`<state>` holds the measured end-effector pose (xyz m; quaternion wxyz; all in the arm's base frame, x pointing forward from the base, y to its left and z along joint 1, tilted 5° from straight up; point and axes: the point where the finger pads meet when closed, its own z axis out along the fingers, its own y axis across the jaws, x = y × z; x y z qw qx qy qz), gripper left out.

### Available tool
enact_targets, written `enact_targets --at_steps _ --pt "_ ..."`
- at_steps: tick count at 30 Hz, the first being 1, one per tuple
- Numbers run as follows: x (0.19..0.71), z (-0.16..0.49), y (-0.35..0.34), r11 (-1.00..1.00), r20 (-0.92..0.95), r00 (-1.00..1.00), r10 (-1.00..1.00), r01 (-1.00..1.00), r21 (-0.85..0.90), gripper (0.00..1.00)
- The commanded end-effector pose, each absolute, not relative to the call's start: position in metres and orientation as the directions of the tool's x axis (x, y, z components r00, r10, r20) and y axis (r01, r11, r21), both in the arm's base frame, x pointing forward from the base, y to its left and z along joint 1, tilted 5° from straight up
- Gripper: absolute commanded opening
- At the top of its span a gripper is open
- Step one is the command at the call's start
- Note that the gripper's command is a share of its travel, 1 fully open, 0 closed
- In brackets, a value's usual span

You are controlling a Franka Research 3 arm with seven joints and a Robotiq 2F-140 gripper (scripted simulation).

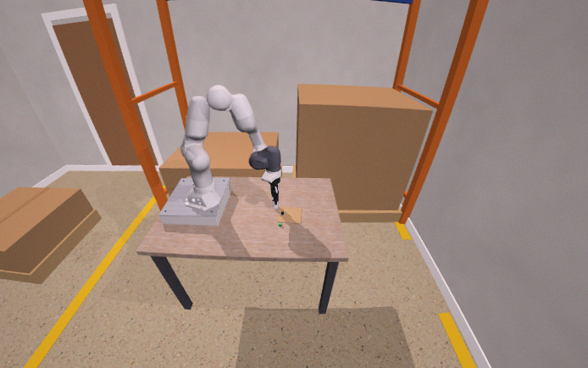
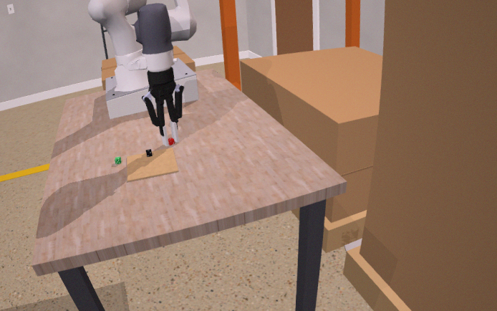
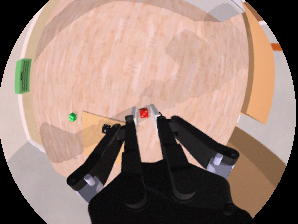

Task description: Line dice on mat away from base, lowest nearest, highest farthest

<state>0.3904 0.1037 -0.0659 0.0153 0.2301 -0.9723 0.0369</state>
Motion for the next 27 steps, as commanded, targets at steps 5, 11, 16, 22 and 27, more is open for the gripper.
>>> enact_targets --at_steps 5,11,16,22,27 --pt "0.3911 -0.0662 0.1040 0.888 0.046 -0.890 -0.453 -0.455 -0.065 0.07" --pt "0.3911 -0.0662 0.1040 0.888 0.046 -0.890 -0.453 -0.455 -0.065 0.07" --pt "0.3911 -0.0662 0.1040 0.888 0.046 -0.890 -0.453 -0.455 -0.065 0.07" --pt "0.3911 -0.0662 0.1040 0.888 0.046 -0.890 -0.453 -0.455 -0.065 0.07" --pt "0.3911 -0.0662 0.1040 0.888 0.046 -0.890 -0.453 -0.455 -0.065 0.07"
